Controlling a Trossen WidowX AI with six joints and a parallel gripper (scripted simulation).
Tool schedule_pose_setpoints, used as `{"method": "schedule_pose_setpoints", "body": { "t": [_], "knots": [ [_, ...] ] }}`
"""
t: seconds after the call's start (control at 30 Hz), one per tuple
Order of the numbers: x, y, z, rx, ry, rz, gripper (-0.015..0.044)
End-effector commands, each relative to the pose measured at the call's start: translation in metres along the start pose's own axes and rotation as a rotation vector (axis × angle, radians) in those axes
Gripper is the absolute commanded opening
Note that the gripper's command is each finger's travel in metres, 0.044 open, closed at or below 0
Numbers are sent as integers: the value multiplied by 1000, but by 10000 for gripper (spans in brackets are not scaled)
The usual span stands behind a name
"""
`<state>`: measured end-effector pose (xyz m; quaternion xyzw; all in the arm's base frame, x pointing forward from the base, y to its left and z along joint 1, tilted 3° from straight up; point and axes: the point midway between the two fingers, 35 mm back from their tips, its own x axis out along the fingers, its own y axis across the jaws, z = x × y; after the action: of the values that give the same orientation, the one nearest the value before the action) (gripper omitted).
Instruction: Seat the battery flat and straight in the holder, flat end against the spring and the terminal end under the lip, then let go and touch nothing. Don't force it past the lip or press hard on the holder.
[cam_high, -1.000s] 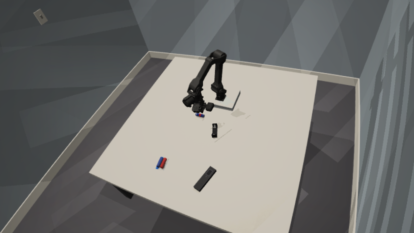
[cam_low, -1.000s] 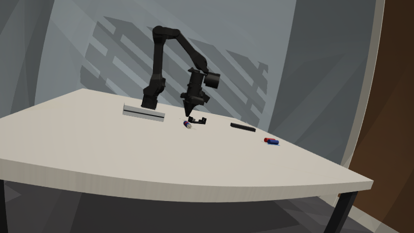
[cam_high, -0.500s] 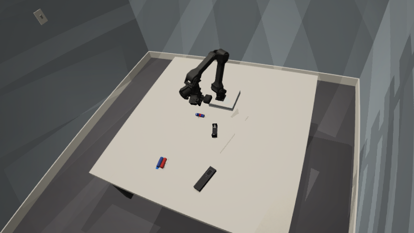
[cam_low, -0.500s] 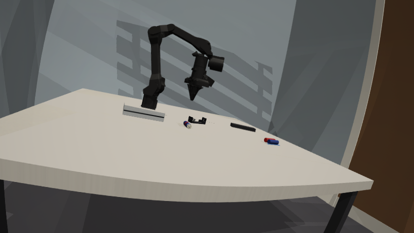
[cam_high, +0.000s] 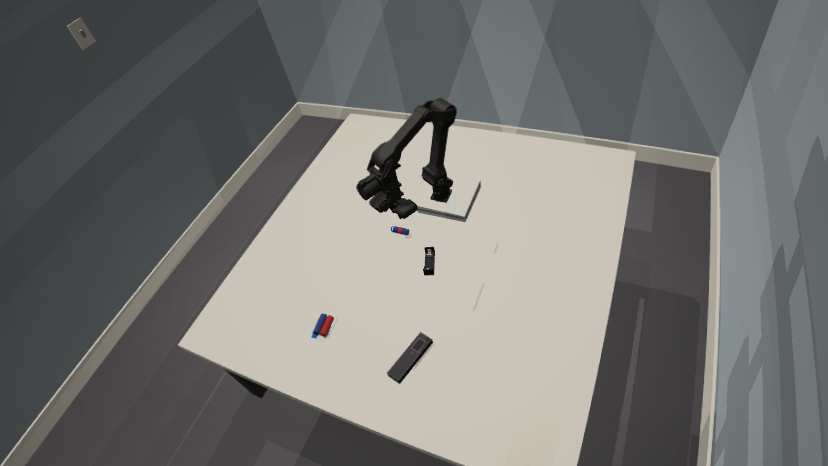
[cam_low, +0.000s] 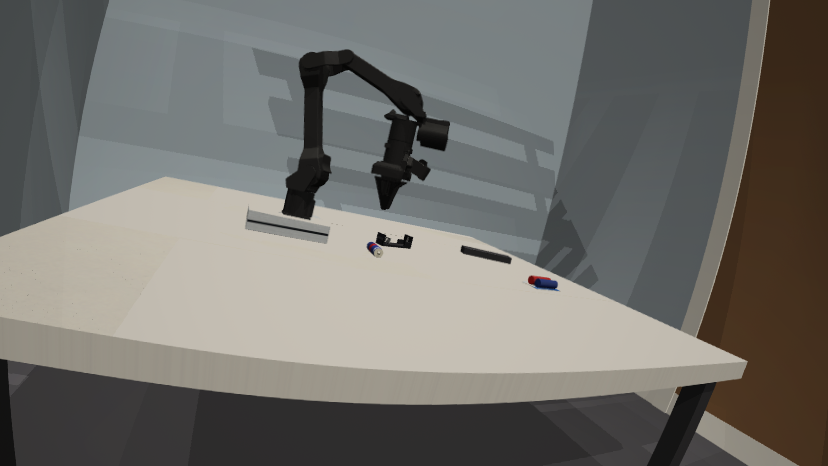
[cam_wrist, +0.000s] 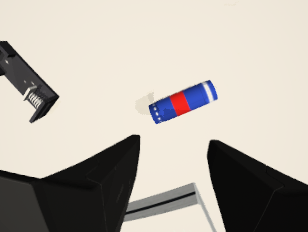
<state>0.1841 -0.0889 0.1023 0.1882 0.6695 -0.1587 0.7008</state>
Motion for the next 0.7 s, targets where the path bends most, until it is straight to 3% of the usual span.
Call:
{"method": "schedule_pose_setpoints", "body": {
  "t": [0.0, 0.23, 0.67],
  "knots": [
    [21, -6, -1, 406, 15, -4, 231],
    [49, -14, 0, 1070, 13, -11, 231],
    [52, -15, 0, 1088, 13, -11, 231]
  ]
}}
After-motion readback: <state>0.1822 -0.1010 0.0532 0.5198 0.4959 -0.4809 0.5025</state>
